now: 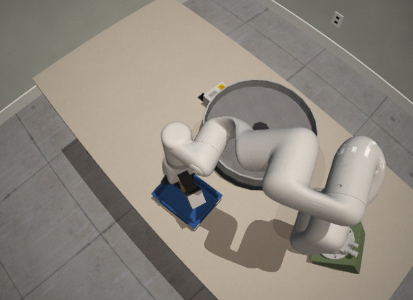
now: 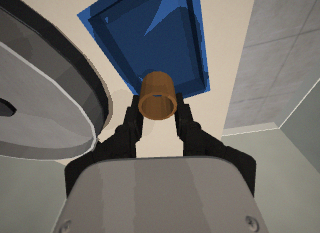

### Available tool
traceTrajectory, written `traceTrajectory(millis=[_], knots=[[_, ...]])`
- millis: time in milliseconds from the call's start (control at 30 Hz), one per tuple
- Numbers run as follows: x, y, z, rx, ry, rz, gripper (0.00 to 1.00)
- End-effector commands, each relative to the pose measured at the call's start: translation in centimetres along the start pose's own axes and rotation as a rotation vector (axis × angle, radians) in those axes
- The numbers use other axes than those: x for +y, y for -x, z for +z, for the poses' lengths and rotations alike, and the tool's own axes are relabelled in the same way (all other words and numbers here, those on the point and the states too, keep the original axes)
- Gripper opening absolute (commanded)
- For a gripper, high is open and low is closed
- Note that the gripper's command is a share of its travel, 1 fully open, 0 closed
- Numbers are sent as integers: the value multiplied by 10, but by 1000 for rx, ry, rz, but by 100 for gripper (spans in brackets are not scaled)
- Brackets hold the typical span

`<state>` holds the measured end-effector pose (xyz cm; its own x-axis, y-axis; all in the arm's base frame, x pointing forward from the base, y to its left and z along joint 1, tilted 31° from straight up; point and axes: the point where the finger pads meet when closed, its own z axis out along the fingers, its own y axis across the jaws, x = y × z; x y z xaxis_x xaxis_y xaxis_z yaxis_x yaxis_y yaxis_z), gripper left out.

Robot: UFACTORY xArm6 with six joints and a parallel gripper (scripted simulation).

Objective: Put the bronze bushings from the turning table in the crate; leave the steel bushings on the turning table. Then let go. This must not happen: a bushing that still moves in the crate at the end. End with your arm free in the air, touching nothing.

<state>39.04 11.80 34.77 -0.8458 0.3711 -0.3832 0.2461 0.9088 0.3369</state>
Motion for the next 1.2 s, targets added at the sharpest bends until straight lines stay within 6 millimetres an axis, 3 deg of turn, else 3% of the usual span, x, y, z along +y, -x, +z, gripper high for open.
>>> traceTrajectory(millis=[0, 367, 867, 1167], knots=[[1, 1, -1, -3, 2, 0, 0], [1, 1, 2, -3, 2, 0, 0], [3, 1, 63, -3, 2, 0, 0], [3, 1, 66, -3, 2, 0, 0]])
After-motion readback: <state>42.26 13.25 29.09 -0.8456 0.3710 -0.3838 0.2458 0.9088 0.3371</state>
